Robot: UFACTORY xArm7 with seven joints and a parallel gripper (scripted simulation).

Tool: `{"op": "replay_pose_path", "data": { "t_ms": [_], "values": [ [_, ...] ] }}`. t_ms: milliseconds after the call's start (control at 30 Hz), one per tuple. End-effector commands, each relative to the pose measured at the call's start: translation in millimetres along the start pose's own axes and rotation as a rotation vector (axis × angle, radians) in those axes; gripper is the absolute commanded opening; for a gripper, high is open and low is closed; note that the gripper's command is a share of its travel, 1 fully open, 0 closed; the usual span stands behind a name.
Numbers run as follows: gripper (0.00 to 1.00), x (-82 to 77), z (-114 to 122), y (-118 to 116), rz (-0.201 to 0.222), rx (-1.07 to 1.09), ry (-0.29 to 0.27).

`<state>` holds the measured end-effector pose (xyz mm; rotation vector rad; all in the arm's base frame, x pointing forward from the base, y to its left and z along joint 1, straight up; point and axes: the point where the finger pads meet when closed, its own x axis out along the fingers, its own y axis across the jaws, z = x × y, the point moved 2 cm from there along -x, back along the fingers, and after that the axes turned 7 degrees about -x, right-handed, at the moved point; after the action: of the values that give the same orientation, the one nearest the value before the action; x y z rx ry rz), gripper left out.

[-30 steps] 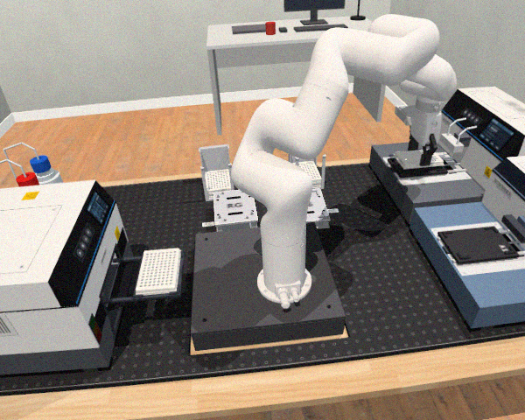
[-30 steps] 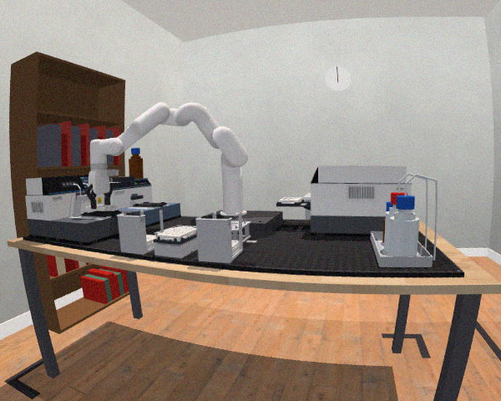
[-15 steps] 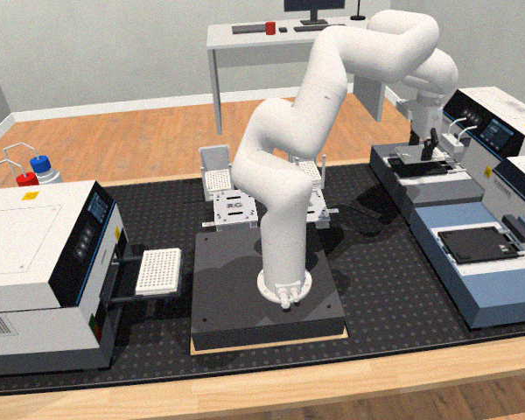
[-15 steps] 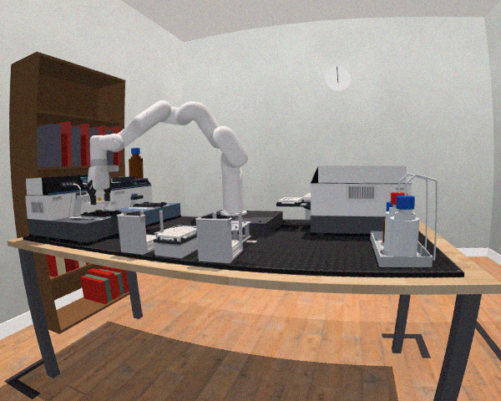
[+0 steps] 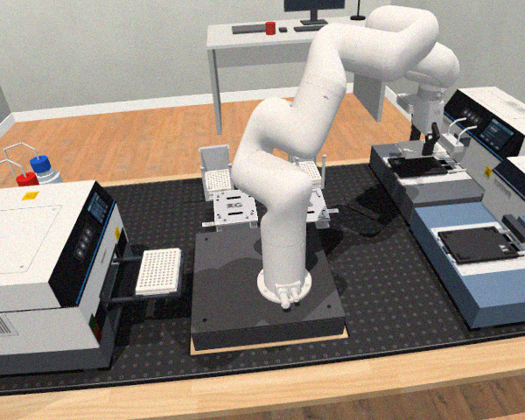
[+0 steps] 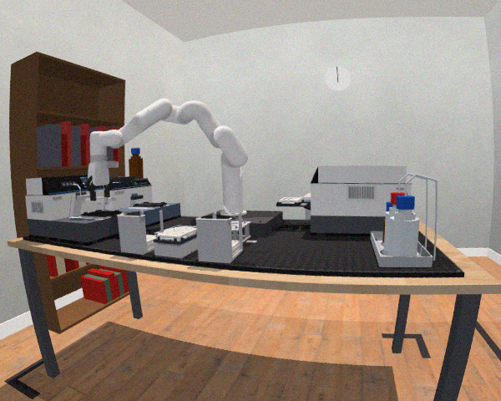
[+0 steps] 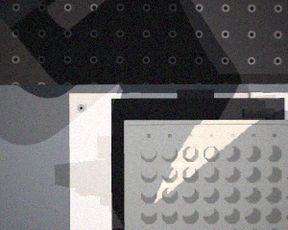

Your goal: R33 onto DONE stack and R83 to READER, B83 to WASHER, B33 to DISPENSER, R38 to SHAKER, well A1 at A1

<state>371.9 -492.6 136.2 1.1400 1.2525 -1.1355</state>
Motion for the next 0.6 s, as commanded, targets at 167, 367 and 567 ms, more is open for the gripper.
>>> {"op": "replay_pose_path", "data": {
  "t_ms": [167, 367, 567],
  "values": [
    [0.00, -12.2, 1.1, 0.6, 0.003, 0.000, -0.004],
    [0.00, -20.2, 1.0, 0.6, 0.003, 0.000, -0.004],
    [0.00, -28.2, 1.0, 0.6, 0.003, 0.000, -0.004]
  ]
}}
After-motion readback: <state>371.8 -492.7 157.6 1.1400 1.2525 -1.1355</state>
